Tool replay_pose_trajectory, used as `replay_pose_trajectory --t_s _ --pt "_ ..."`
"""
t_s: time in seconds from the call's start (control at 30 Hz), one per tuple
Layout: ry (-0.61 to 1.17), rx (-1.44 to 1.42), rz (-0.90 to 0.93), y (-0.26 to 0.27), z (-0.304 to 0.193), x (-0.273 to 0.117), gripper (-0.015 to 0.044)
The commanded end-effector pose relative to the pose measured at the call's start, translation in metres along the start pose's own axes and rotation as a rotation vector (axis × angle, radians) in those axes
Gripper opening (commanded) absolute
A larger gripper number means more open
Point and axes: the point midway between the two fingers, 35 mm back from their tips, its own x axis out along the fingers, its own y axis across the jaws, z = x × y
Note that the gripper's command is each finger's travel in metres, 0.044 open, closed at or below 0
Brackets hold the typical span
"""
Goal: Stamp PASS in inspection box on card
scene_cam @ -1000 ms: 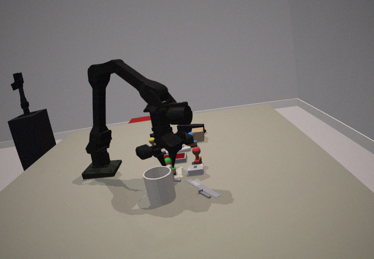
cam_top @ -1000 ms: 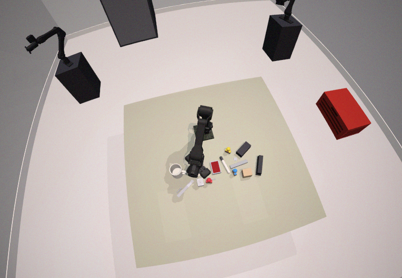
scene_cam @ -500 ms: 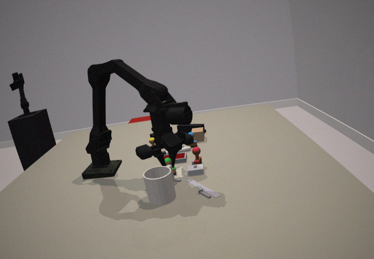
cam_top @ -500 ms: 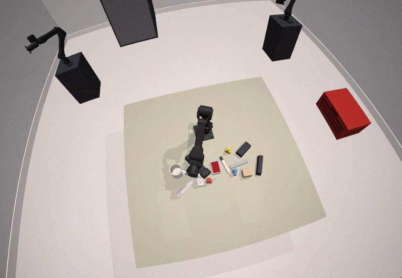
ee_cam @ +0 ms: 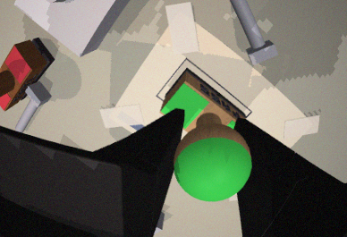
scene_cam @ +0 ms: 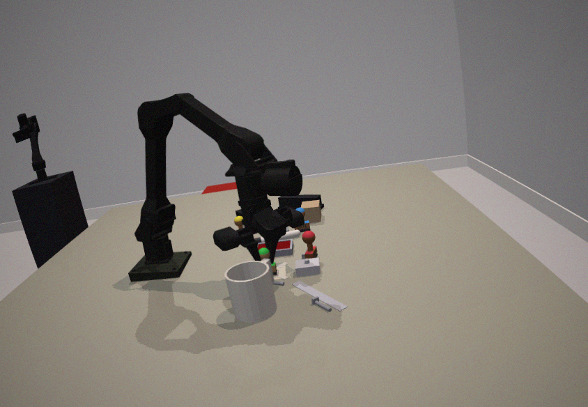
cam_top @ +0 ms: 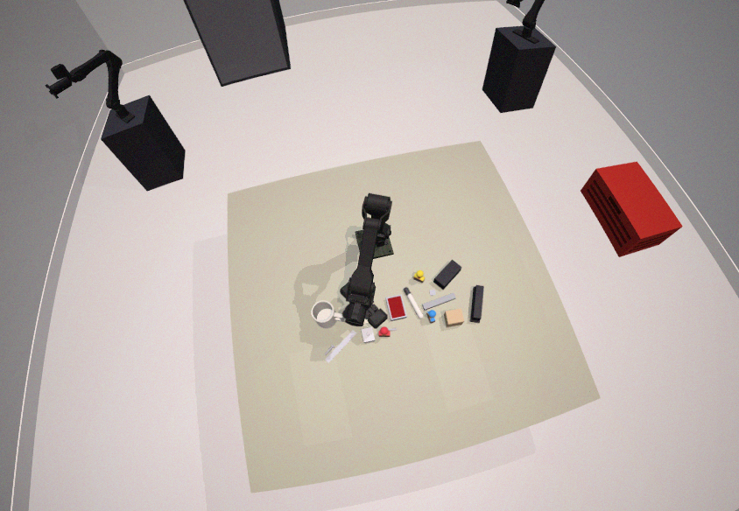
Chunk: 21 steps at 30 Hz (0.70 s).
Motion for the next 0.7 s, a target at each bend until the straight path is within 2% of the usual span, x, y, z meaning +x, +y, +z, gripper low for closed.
replay_pose_trajectory --t_s 0.0,0.67 --pt "-0.002 0.004 0.004 0.0010 0.0007 0.0015 0.0000" --pt "-0.002 0.004 0.004 0.0011 0.0008 -0.0026 0.0000"
